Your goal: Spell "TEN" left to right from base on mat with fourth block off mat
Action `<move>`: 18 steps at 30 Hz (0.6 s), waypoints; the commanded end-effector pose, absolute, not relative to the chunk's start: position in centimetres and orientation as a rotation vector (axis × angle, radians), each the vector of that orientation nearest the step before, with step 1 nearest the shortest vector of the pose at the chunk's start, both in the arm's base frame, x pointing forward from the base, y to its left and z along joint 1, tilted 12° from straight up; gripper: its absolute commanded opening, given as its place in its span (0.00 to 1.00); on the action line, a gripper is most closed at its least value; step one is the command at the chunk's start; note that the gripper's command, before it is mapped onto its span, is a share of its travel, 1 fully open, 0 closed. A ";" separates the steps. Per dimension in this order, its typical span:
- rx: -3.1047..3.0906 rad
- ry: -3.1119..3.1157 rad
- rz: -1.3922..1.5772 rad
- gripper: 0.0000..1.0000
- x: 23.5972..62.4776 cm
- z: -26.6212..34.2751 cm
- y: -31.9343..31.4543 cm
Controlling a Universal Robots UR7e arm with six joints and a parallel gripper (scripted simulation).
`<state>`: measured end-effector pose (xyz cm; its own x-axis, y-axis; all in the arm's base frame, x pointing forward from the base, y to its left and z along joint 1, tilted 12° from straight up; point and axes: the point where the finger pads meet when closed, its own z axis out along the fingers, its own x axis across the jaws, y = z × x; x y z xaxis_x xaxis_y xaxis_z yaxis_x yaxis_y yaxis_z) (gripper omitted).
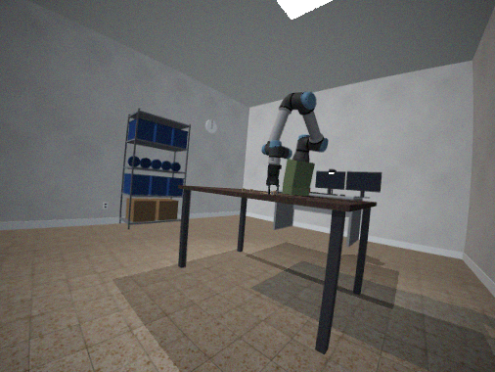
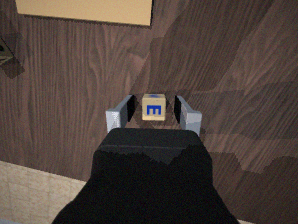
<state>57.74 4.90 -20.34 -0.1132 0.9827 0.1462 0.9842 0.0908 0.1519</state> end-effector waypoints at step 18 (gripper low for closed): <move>-2.088 -2.316 -0.334 0.79 57.8 -20.3 4.9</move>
<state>57.74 4.90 -20.34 -0.1132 0.9827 0.1462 0.9842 0.0908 0.1519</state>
